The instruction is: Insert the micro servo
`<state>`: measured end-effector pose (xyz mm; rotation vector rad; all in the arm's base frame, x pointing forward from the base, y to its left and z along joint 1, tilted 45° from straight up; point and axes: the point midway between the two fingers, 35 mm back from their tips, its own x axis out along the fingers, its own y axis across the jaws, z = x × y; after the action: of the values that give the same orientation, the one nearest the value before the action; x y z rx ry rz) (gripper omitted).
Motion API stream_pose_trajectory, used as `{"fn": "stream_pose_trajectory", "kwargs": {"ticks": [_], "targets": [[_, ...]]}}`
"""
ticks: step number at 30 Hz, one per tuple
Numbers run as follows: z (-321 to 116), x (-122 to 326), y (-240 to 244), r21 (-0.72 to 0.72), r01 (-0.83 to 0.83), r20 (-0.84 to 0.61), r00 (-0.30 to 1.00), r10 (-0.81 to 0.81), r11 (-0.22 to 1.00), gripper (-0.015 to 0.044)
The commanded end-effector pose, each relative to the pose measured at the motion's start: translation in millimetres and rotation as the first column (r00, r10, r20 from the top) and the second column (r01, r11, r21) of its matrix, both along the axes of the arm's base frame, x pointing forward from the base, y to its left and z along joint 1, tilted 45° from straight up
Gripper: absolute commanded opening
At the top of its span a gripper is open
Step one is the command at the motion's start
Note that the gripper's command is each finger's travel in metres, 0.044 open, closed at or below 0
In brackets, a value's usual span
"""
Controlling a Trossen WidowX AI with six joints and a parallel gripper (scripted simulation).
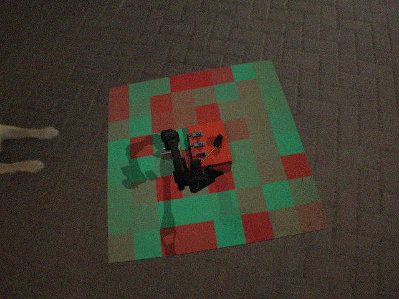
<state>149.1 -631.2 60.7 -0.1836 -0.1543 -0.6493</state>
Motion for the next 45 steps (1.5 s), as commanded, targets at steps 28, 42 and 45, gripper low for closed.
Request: {"fn": "stream_pose_trajectory", "kwargs": {"ticks": [28, 42, 45], "targets": [[-47, 140, 70, 0.32, -0.125, -0.419, 0.87, 0.259, 0.939, 0.044], [-66, 187, 169, 0.487, -0.254, -0.578, 0.623, 0.527, 0.836, 0.044], [-68, 193, 193, 0.524, -0.284, -0.595, 0.552, 0.584, 0.803, 0.044]]}}
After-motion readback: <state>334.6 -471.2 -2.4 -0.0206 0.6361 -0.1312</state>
